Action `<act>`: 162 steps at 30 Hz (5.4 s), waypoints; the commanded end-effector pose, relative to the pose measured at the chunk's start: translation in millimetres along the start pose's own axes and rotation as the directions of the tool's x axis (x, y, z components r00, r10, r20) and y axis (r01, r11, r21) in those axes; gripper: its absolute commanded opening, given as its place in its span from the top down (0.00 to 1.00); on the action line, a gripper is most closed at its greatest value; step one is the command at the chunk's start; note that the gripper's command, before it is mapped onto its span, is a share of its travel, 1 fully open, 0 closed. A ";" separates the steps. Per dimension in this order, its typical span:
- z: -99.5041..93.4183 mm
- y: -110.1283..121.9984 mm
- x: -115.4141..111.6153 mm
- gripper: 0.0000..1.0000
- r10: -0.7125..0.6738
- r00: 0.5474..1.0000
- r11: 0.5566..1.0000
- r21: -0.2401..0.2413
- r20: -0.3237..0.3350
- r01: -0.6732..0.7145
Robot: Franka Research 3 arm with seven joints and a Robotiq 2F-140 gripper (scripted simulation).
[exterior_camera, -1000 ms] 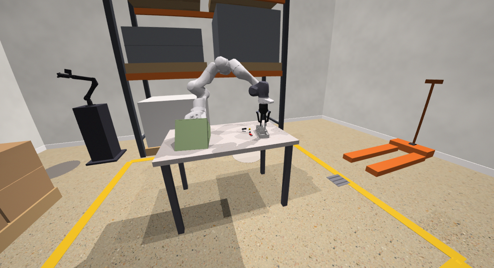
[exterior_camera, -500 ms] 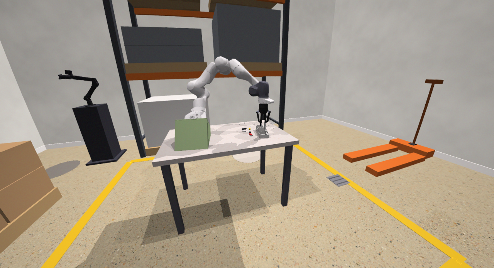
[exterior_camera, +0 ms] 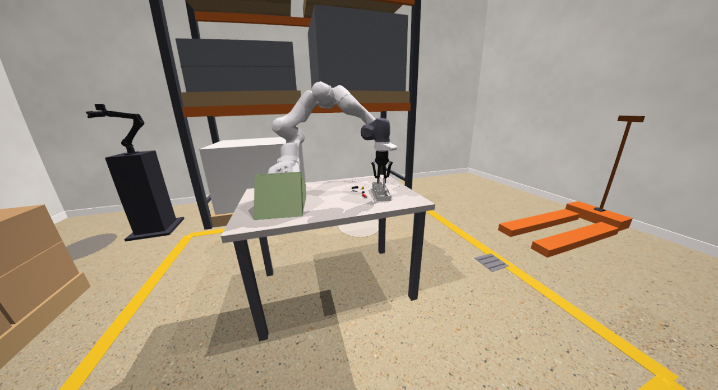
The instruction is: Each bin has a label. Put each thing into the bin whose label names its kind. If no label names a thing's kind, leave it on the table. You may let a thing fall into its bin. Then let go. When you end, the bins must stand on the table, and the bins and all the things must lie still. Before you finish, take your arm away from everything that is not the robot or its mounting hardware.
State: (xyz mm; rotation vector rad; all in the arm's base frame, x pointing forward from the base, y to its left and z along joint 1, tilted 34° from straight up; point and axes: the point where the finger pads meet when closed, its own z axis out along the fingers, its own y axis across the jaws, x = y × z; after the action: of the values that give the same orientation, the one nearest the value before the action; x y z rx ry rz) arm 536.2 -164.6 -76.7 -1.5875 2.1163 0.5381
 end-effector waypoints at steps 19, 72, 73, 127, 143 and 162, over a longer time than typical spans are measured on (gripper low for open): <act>-5.3 85.6 -126.1 0.83 0.407 0.914 0.913 -0.025 0.011 -0.406; -8.1 151.4 -222.2 0.83 0.903 0.428 0.429 -0.011 0.015 -0.903; -8.1 151.4 -222.2 0.83 0.903 0.428 0.429 -0.011 0.015 -0.903; -8.0 152.5 -223.3 0.83 0.960 0.281 0.281 0.003 0.002 -0.960; 43.9 149.3 -221.9 0.83 0.960 0.281 0.281 0.003 0.002 -0.960; 66.1 149.0 -221.7 0.83 0.960 0.281 0.281 0.003 0.002 -0.960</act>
State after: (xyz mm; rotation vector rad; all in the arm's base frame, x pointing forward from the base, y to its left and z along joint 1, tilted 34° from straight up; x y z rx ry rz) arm 452.4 86.8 0.3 0.0204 2.9037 0.8774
